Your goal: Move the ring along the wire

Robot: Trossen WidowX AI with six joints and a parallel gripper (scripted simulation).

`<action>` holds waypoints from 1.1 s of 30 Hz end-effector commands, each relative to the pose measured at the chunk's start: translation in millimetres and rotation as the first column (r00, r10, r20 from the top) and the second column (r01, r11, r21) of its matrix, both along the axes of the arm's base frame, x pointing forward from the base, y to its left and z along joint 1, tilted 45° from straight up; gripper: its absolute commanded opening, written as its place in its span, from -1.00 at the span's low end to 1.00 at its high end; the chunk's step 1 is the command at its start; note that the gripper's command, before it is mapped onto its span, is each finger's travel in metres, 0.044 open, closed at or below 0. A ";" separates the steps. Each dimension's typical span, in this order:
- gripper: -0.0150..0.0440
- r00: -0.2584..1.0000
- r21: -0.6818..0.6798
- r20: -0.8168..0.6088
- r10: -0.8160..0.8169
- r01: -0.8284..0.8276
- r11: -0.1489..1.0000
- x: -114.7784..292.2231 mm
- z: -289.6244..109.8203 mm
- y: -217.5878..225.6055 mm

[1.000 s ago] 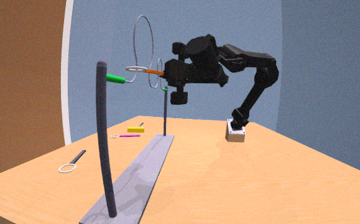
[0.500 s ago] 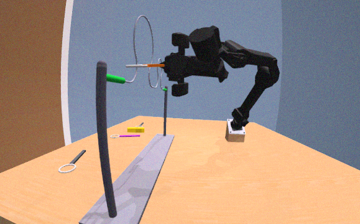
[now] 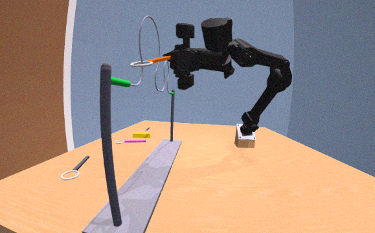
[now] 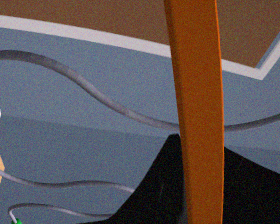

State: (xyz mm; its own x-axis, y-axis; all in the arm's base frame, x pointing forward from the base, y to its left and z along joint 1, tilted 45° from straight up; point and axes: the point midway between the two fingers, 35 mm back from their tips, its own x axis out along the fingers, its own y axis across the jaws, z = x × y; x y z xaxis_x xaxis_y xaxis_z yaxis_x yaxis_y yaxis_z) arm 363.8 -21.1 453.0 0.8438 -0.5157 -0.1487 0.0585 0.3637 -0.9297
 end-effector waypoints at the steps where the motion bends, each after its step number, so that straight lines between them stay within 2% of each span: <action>1: -1.00 1.000 -0.055 0.004 0.011 -0.011 0.998 -0.8 11.5 -5.2; 8: -1.00 1.000 -0.108 -0.006 0.010 -0.011 0.994 -1.5 24.5 -8.0; 16: -1.00 1.000 -0.106 -0.008 0.011 -0.011 0.994 -1.8 32.1 -9.2; 33: -1.00 1.000 0.046 0.011 0.014 -0.015 0.999 -1.6 30.6 -8.2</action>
State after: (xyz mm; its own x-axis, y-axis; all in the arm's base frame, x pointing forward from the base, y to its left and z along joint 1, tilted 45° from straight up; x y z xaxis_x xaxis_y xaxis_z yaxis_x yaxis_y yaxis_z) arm 362.6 -28.8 482.8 0.8515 -0.5015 -0.1531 0.0518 0.3711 -0.9272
